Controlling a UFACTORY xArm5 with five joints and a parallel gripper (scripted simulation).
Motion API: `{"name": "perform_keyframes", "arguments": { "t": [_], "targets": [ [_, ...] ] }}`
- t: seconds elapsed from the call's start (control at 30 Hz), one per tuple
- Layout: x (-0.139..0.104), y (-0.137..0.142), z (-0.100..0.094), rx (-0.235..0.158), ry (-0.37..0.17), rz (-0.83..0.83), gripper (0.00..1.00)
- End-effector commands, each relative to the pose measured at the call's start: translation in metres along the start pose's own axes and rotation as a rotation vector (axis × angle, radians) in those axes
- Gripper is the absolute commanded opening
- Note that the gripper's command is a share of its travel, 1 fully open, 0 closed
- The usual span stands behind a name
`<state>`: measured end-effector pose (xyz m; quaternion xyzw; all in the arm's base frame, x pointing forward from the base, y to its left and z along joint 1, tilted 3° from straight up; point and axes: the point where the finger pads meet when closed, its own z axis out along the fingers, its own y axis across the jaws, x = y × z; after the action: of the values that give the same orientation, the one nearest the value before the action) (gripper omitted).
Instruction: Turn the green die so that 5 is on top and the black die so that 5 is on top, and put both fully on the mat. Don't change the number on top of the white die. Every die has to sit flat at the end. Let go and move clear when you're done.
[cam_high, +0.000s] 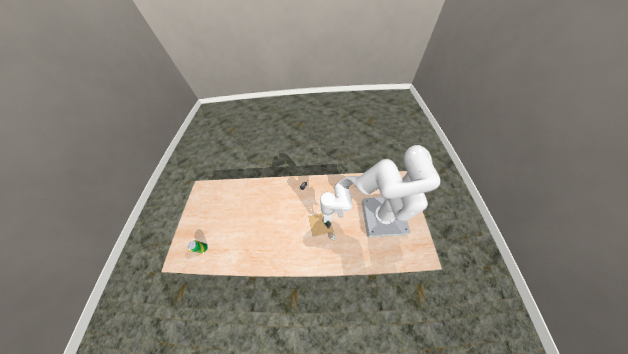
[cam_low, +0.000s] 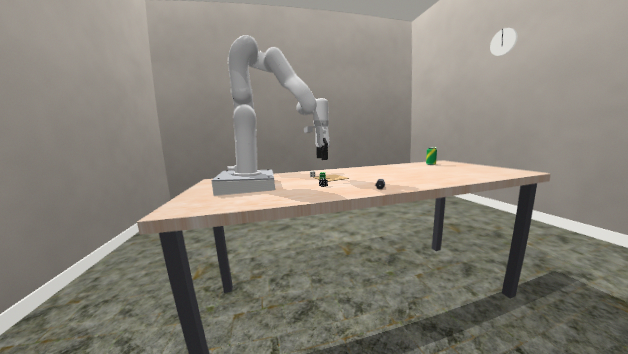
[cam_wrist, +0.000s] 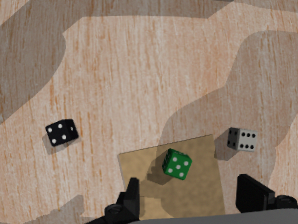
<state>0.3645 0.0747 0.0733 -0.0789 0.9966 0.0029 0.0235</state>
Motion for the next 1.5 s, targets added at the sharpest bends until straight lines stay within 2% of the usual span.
{"name": "perform_keyframes", "arguments": {
  "t": [0.0, 0.53, 0.6, 0.67, 1.07, 1.17, 1.2, 1.47],
  "targets": [
    [-0.001, -0.005, -0.001, 0.000, -0.003, 0.091, 1.00],
    [0.003, -0.037, 0.001, 0.004, -0.005, 0.619, 1.00],
    [0.003, -0.037, 0.001, 0.004, -0.005, 0.619, 1.00],
    [0.004, -0.044, 0.001, 0.004, -0.006, 0.738, 1.00],
    [0.008, -0.065, 0.002, 0.006, -0.008, 1.108, 1.00],
    [0.008, -0.066, 0.002, 0.006, -0.008, 1.119, 1.00],
    [0.010, -0.071, 0.002, 0.006, -0.009, 1.218, 1.00],
    [0.014, -0.085, 0.002, 0.007, -0.011, 1.464, 1.00]
  ]
}}
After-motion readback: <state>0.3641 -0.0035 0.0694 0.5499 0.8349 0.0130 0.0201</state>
